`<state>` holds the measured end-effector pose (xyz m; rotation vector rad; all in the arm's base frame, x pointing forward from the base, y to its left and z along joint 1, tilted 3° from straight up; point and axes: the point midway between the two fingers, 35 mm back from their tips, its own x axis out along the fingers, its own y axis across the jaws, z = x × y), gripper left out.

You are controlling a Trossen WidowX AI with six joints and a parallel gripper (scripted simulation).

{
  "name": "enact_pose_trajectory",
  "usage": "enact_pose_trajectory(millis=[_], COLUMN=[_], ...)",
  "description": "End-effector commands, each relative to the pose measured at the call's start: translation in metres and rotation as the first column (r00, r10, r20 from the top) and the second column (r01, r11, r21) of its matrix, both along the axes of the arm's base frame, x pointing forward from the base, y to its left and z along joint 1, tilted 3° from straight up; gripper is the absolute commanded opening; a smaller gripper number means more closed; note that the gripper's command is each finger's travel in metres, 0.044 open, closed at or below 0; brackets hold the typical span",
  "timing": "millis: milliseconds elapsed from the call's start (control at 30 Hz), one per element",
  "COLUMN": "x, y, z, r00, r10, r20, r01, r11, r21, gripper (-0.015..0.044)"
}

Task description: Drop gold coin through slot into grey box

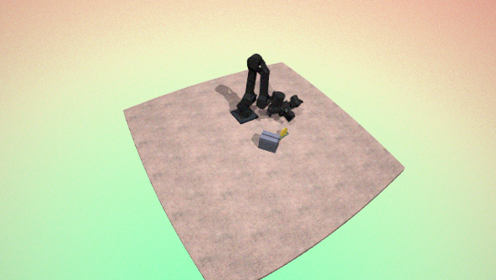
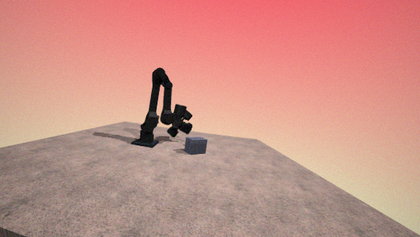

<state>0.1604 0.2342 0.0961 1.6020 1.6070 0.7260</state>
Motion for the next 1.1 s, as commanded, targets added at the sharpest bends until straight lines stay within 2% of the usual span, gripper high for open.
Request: enact_pose_trajectory(millis=[0,67,267,433,600,700,800,933,1067], x=[0.002,0.016,0.053,0.089,0.119,0.132,0.139,0.138,0.129], y=[0.001,0.007,0.016,0.017,0.008,-0.006,-0.024,-0.052,-0.081], z=[0.0,-0.003,-0.011,-0.02,-0.025,-0.026,-0.025,-0.016,-0.002], r00=[1.0,0.999,0.954,0.826,0.613,0.477,0.322,0.08,-0.141], r10=[-0.001,-0.01,-0.032,0.069,0.321,0.511,0.701,0.892,0.959], r20=[0.003,0.035,0.298,0.56,0.722,0.716,0.637,0.444,0.247], r01=[0.001,0.011,0.08,0.135,0.173,0.182,0.172,0.132,0.076], r11=[1.0,1.0,0.986,0.939,0.837,0.739,0.618,0.432,0.26], r21=[-0.002,-0.024,-0.148,-0.316,-0.519,-0.649,-0.767,-0.892,-0.963], gripper=[0.0374,0.0321,0.0164,0.0161,0.0161,0.0161,0.0161,0.0161,0.0161])
